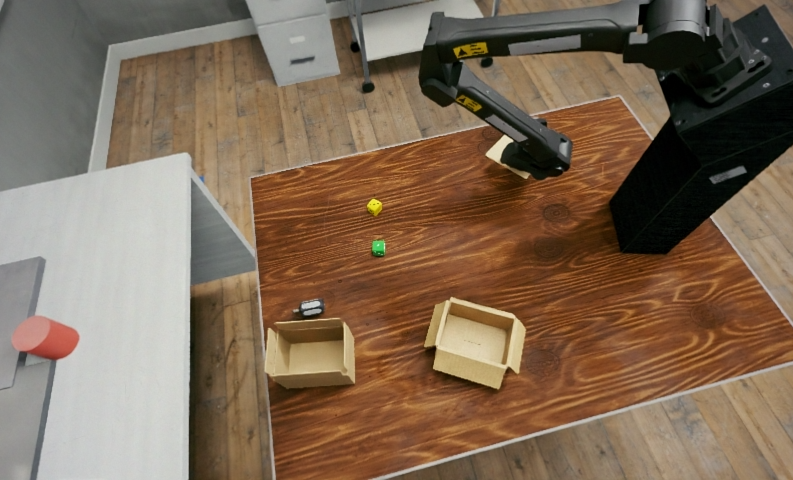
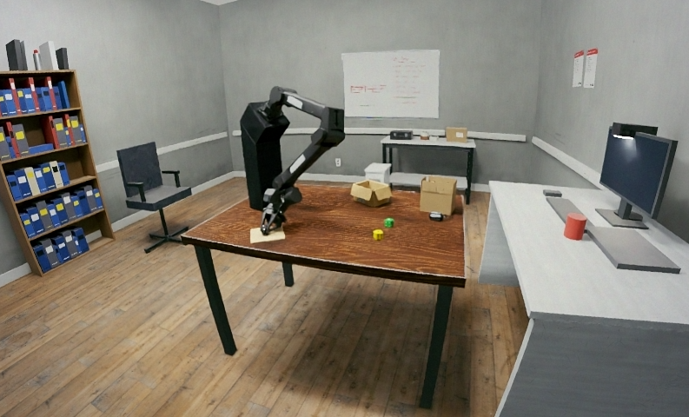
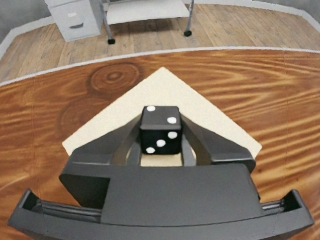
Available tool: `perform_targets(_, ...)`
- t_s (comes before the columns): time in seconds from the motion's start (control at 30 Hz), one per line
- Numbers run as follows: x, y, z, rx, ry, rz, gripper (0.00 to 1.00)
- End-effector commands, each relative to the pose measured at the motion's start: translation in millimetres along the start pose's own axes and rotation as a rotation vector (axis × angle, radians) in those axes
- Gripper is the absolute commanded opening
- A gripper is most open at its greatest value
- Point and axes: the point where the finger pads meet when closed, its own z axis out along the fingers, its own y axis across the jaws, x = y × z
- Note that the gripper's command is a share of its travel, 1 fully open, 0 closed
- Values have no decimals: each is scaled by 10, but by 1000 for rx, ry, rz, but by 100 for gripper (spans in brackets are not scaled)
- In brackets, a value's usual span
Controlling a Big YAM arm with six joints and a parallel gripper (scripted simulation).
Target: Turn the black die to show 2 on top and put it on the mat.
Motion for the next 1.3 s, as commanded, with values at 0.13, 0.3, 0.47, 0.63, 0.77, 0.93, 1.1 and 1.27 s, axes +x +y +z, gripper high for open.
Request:
perform_targets(0.13,22,-60,-51,11,9,-4,26)
perform_targets(0.3,22,-60,-51,11,9,-4,26)
perform_targets(0.47,22,-60,-51,11,9,-4,26)
perform_targets(0.63,22,-60,-51,11,9,-4,26)
perform_targets(0.77,23,-60,-50,11,9,-4,26)
perform_targets(0.93,26,-58,-48,11,8,-3,26)
perform_targets(1.1,38,-53,-39,10,8,-3,26)
perform_targets(1.27,41,-75,-50,14,11,-7,26)
